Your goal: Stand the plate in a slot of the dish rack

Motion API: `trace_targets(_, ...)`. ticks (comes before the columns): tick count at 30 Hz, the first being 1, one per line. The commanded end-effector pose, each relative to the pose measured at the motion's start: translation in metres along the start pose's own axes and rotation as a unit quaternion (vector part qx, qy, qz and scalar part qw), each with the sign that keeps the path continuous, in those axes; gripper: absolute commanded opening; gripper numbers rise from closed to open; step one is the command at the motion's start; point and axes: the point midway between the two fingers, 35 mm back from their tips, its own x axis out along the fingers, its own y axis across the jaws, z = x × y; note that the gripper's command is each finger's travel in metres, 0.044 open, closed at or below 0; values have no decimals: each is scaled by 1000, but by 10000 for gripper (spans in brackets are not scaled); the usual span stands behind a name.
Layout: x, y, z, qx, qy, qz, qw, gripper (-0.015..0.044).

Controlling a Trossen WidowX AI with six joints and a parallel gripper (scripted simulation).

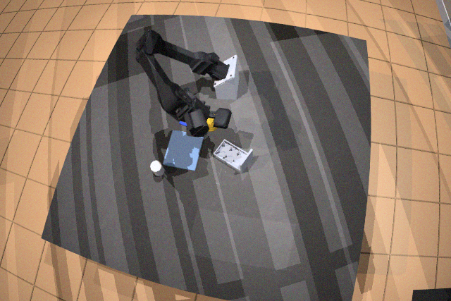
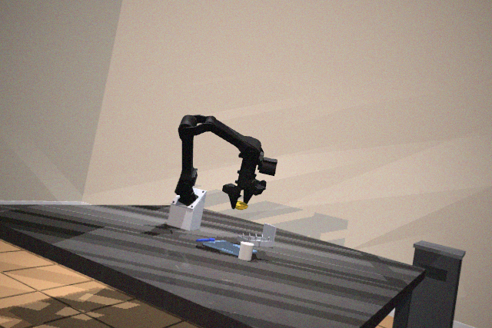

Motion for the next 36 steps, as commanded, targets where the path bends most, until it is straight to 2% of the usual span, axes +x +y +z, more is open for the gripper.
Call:
trace_targets(1,9,1,-1,-28,16,25,999,0)
trace_targets(18,44,7,1,-177,34,165,970,0)
trace_targets(36,69,10,8,-317,-48,300,898,0)
